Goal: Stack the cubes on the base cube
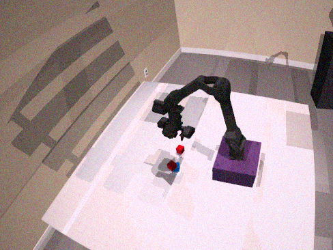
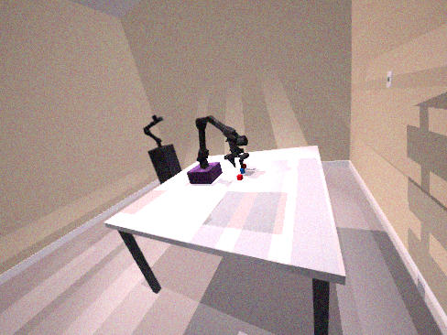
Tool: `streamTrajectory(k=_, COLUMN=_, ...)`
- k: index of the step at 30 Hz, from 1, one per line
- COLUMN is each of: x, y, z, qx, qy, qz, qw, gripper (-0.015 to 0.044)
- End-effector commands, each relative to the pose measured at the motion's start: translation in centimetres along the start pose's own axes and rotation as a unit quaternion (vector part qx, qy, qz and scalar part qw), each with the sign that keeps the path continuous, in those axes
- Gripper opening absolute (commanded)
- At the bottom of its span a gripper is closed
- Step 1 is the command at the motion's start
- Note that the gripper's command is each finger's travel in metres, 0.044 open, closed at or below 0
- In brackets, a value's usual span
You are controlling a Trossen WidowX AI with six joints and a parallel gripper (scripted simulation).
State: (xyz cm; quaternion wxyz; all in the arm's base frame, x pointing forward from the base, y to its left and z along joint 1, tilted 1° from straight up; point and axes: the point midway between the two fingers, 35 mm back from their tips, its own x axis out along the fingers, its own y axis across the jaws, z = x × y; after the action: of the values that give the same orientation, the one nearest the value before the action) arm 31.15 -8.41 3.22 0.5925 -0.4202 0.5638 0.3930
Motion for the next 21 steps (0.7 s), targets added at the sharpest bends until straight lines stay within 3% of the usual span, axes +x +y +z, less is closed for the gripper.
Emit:
streamTrajectory(k=1, x=3.1, y=0.8, z=-0.1, qx=-0.002, qy=0.0, qz=0.014, qw=1.0, gripper=0.0265)
streamTrajectory(k=21, x=6.1, y=0.9, z=-0.1, qx=-0.002, qy=0.0, qz=0.014, qw=1.0, gripper=0.0265)
